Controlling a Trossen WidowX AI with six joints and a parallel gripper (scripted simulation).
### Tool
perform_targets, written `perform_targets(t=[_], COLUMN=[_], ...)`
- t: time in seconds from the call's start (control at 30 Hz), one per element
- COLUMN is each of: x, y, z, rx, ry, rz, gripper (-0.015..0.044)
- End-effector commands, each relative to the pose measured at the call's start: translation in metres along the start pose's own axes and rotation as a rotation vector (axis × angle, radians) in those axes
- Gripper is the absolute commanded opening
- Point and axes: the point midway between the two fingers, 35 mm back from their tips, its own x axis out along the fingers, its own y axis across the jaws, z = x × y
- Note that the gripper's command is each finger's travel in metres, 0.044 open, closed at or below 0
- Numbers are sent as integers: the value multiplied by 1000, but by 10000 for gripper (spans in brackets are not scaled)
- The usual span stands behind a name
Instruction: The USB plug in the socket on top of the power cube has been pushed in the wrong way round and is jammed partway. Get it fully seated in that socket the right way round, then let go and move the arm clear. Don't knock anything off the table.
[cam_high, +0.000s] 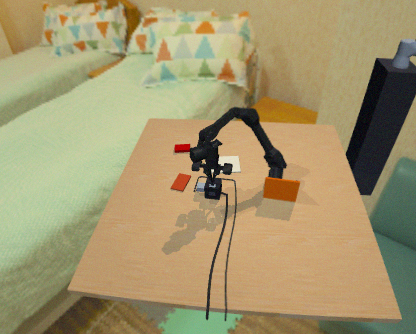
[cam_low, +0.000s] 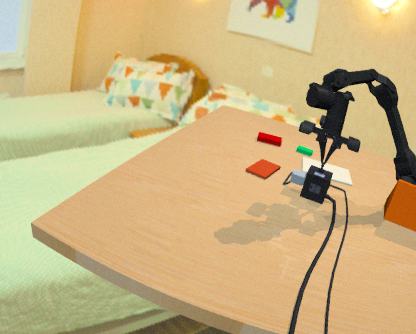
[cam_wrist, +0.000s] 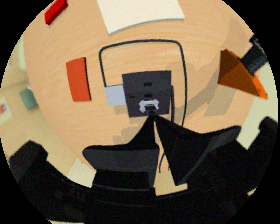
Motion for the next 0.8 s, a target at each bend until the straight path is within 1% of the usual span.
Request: perform_targets(t=[0.0, 0.77], x=[1, 4], y=[1, 1], z=[1, 1], rx=[-2, -2], ry=[-1, -1], rz=[2, 2], gripper=[0, 0])
